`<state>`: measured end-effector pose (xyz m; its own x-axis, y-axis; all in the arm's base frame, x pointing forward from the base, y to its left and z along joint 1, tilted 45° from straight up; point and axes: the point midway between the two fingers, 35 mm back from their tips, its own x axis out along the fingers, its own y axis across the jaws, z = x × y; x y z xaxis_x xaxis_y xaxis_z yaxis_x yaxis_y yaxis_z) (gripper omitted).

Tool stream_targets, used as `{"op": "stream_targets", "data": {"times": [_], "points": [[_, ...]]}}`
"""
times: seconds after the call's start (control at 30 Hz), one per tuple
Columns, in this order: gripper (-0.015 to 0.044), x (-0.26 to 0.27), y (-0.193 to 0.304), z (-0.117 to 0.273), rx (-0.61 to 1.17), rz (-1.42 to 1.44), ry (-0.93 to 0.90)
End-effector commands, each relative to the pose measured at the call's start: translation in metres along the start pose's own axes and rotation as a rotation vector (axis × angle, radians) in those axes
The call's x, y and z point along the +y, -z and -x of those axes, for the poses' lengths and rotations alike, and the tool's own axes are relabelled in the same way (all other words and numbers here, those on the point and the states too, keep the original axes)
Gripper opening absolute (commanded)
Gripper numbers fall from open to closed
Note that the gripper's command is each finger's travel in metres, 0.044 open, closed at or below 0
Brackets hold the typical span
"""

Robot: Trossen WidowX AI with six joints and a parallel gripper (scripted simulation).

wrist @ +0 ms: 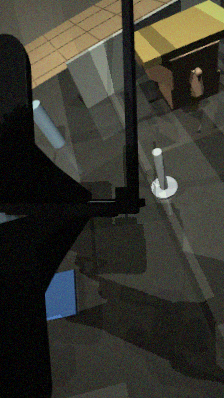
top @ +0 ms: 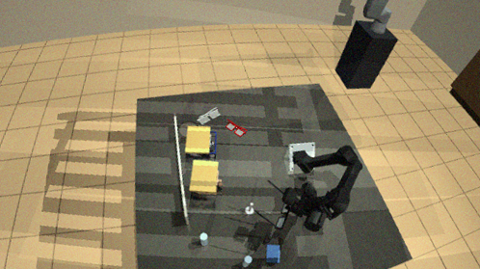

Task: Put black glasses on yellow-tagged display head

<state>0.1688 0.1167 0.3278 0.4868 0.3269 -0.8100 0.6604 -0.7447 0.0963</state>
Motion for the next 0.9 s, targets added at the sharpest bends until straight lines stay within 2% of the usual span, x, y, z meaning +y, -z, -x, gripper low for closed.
{"op": "stream_targets", "data": {"times": [0.0, 0.87], "points": [[0.0000, 0.0003, -0.0029, 0.0035, 0.014, -0.050, -0.013], [0.0000, -0.0002, -0.0008, 0.0012, 0.004, -0.015, -0.003]]}}
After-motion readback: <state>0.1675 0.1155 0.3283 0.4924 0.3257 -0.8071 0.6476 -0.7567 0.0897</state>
